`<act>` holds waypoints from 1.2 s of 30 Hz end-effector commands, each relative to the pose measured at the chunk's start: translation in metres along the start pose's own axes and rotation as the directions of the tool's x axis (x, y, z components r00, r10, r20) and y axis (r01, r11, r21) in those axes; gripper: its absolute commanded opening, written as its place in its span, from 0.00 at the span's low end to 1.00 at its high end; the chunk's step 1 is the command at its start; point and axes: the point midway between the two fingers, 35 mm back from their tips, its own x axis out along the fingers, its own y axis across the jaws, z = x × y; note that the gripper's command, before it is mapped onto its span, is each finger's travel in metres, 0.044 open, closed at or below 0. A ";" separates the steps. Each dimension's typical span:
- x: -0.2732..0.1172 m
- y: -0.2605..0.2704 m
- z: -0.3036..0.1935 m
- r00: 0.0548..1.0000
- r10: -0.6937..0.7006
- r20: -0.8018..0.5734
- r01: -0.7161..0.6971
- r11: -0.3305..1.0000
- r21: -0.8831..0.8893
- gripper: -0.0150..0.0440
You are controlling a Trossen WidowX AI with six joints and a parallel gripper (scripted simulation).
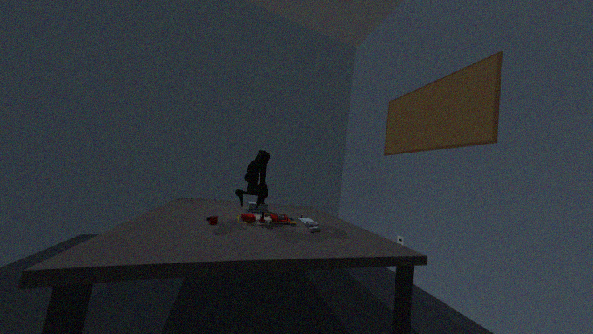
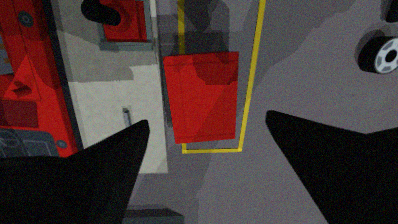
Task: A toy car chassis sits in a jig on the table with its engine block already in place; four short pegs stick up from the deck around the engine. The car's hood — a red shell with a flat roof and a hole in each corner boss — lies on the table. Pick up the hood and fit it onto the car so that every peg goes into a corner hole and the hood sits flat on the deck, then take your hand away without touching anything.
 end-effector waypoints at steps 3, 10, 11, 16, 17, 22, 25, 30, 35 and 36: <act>0.006 0.001 -0.001 1.000 0.008 -0.005 -0.008 1.000 -0.004 1.00; 0.010 0.001 -0.001 1.000 0.007 -0.005 -0.008 1.000 -0.004 1.00; 0.011 0.001 -0.001 1.000 0.007 -0.005 -0.008 1.000 -0.004 1.00; 0.014 0.001 -0.001 1.000 0.007 -0.005 -0.007 1.000 -0.004 1.00; 0.014 0.001 -0.001 1.000 0.007 -0.005 -0.007 1.000 -0.004 1.00; 0.018 0.001 -0.001 1.000 0.007 -0.005 -0.007 1.000 -0.004 1.00; 0.020 0.001 -0.002 1.000 0.007 -0.005 -0.007 1.000 -0.004 1.00; 0.023 0.000 -0.002 1.000 0.007 -0.005 -0.007 1.000 -0.004 1.00; 0.026 0.000 -0.002 1.000 0.007 -0.005 -0.007 1.000 -0.004 1.00; 0.026 0.000 -0.002 1.000 0.007 -0.005 -0.007 1.000 -0.004 1.00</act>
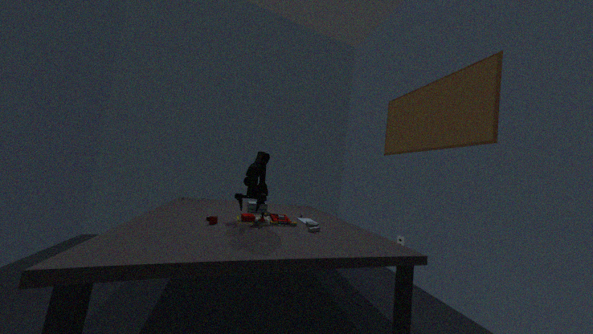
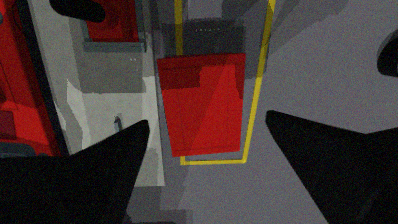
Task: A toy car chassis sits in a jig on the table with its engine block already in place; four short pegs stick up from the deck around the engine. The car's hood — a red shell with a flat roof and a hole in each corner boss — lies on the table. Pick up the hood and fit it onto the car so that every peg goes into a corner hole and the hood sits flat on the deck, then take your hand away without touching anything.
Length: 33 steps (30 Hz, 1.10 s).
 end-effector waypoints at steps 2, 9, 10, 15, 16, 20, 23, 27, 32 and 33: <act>0.005 0.001 -0.002 1.000 0.008 -0.005 -0.008 1.000 -0.004 1.00; 0.010 0.001 -0.002 1.000 0.008 -0.005 -0.008 1.000 -0.004 1.00; 0.010 0.001 -0.002 1.000 0.008 -0.005 -0.008 1.000 -0.004 1.00; 0.013 0.001 -0.003 1.000 0.008 -0.006 -0.008 1.000 -0.004 1.00; 0.014 0.001 -0.003 1.000 0.008 -0.006 -0.008 1.000 -0.004 1.00; 0.016 0.001 -0.003 1.000 0.008 -0.006 -0.008 1.000 -0.004 1.00; 0.018 0.001 -0.004 1.000 0.008 -0.006 -0.008 1.000 -0.004 1.00; 0.020 0.001 -0.004 1.000 0.008 -0.006 -0.008 1.000 -0.004 1.00; 0.021 0.001 -0.004 1.000 0.008 -0.006 -0.008 1.000 -0.004 1.00; 0.022 0.001 -0.004 1.000 0.008 -0.006 -0.008 1.000 -0.004 1.00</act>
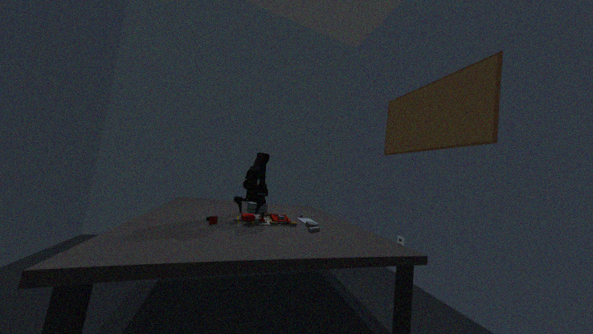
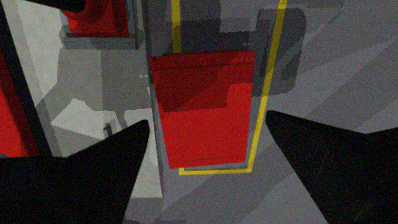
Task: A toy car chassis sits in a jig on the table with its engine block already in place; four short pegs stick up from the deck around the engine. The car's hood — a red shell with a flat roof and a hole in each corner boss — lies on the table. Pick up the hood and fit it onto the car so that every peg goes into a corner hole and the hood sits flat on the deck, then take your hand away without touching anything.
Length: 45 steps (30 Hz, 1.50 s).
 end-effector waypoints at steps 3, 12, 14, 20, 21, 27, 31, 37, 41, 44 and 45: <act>0.004 0.001 -0.001 1.000 0.006 -0.002 -0.006 1.000 -0.004 1.00; 0.008 0.001 -0.001 1.000 0.006 -0.002 -0.006 1.000 -0.004 1.00; 0.009 0.001 -0.001 1.000 0.006 -0.002 -0.006 1.000 -0.004 1.00; 0.012 0.001 -0.001 1.000 0.006 -0.002 -0.006 1.000 -0.004 1.00; 0.013 0.001 -0.001 1.000 0.006 -0.002 -0.006 1.000 -0.004 1.00; 0.016 0.001 -0.001 1.000 0.006 -0.002 -0.006 1.000 -0.004 1.00; 0.018 0.001 -0.001 1.000 0.006 -0.002 -0.006 1.000 -0.004 1.00; 0.020 0.001 -0.001 1.000 0.006 -0.002 -0.006 1.000 -0.004 1.00; 0.017 0.000 0.000 1.000 -0.001 0.002 0.001 1.000 0.000 0.86; 0.017 0.000 0.000 1.000 -0.001 0.002 0.001 1.000 0.000 0.82; 0.017 0.000 0.000 1.000 -0.001 0.002 0.001 1.000 0.000 0.81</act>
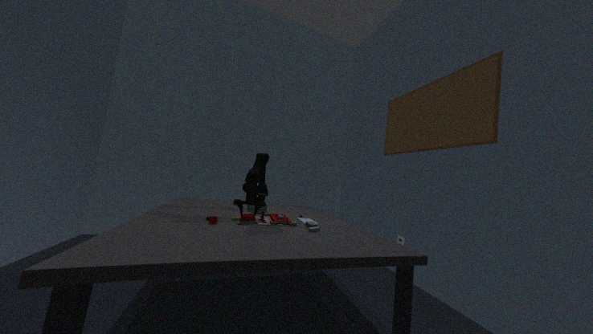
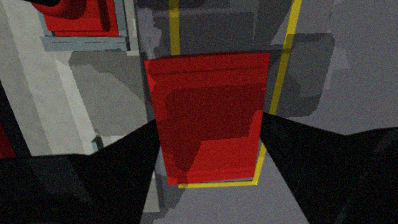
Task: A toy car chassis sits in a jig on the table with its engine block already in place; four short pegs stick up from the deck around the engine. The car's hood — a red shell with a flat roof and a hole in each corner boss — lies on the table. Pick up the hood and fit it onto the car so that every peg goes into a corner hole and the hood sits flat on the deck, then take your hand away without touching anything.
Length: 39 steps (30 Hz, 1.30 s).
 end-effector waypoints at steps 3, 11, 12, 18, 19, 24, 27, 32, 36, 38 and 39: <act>0.000 0.000 0.000 1.000 -0.001 0.001 0.001 1.000 0.000 0.78; -0.004 0.000 0.000 1.000 0.000 0.000 0.000 1.000 0.000 0.49; -0.005 0.000 0.000 1.000 0.000 0.000 0.000 1.000 0.000 0.44; -0.015 0.000 0.000 1.000 0.000 0.000 0.000 1.000 0.000 0.25; -0.018 0.000 0.000 1.000 0.000 0.000 0.000 1.000 0.000 0.25; -0.031 0.000 0.000 1.000 0.000 0.000 0.000 1.000 0.000 0.25; -0.040 0.000 0.000 1.000 0.000 0.000 0.000 1.000 0.000 0.25; -0.056 -0.001 0.001 1.000 0.000 0.001 0.000 1.000 0.000 0.25; -0.067 -0.001 0.001 1.000 0.000 0.001 0.000 1.000 0.000 0.25; -0.073 -0.001 0.001 1.000 0.000 0.001 0.000 1.000 0.000 0.25; -0.076 -0.001 0.001 1.000 0.000 0.001 0.000 1.000 0.000 0.25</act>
